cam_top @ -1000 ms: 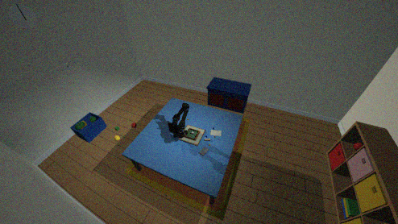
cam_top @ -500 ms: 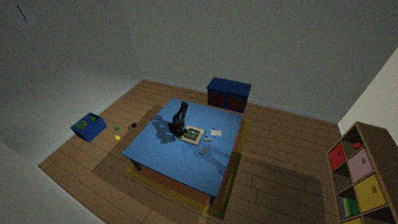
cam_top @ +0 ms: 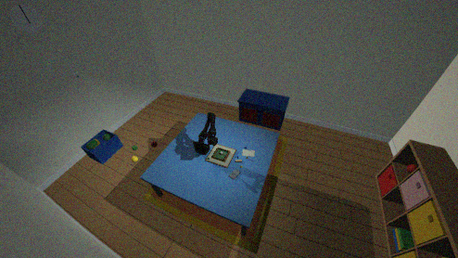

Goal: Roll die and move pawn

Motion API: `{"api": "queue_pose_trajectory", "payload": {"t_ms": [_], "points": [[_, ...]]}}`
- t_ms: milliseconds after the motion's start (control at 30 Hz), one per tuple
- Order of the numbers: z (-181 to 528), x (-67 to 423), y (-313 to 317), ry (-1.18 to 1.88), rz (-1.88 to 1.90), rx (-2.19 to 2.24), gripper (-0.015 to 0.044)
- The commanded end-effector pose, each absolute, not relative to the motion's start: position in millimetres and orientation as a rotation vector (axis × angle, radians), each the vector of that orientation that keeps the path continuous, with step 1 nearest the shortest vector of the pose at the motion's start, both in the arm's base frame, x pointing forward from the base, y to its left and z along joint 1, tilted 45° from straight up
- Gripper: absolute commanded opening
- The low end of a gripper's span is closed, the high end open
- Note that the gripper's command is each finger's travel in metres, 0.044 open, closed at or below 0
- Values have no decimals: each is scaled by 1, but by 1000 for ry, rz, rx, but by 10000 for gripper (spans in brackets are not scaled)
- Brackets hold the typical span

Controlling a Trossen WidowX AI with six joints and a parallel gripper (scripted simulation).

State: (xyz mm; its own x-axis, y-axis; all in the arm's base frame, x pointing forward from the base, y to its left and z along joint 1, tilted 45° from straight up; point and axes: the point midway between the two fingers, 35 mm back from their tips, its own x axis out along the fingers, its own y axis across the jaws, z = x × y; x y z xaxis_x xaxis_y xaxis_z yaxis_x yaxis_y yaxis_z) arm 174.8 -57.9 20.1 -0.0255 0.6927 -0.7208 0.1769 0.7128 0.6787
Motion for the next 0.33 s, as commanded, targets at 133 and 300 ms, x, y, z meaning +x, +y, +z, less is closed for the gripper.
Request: {"api": "queue_pose_trajectory", "payload": {"t_ms": [133, 300], "points": [[40, 173, -52, 1532, 566, 639, 440], [40, 173, -52, 1532, 566, 639, 440]]}}
